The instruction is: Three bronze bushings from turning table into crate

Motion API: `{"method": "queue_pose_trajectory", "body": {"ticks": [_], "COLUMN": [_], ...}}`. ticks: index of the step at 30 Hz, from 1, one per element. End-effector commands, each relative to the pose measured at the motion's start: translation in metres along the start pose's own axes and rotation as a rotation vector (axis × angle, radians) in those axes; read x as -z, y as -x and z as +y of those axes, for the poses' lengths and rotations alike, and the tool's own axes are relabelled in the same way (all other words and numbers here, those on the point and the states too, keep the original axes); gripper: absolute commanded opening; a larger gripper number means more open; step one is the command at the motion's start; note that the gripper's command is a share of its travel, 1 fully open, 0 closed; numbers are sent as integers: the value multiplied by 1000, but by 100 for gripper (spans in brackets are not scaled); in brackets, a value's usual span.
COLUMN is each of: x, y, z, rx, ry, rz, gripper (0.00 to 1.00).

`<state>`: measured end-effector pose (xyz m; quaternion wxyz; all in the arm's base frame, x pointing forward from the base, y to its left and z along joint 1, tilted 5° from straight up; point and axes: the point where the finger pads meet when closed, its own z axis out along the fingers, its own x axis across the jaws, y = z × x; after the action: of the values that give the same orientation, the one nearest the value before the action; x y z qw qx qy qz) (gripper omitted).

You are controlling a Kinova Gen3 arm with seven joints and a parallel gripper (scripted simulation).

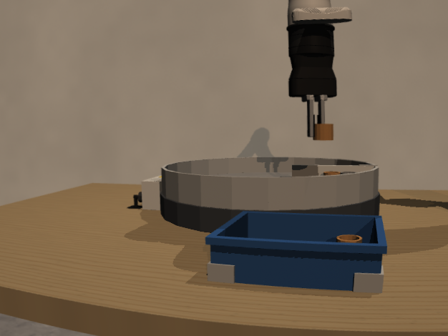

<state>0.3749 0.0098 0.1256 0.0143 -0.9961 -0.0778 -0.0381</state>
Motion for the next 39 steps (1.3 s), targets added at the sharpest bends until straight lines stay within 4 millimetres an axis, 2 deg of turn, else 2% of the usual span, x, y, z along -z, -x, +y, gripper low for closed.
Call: {"method": "queue_pose_trajectory", "body": {"ticks": [1,8,13,25,30,39], "x": [-1,-1,-1,-1,0,0], "y": [-2,-2,-34,-34,-66,-66], "z": [-5,-5,-51,-51,-97,-97], "rx": [16,16,15,15,15,15], "ry": [0,0,0,0,0,0], "rz": [-2,-2,-1,-1,0,0], "gripper": [0,0,0,0,0,0]}}
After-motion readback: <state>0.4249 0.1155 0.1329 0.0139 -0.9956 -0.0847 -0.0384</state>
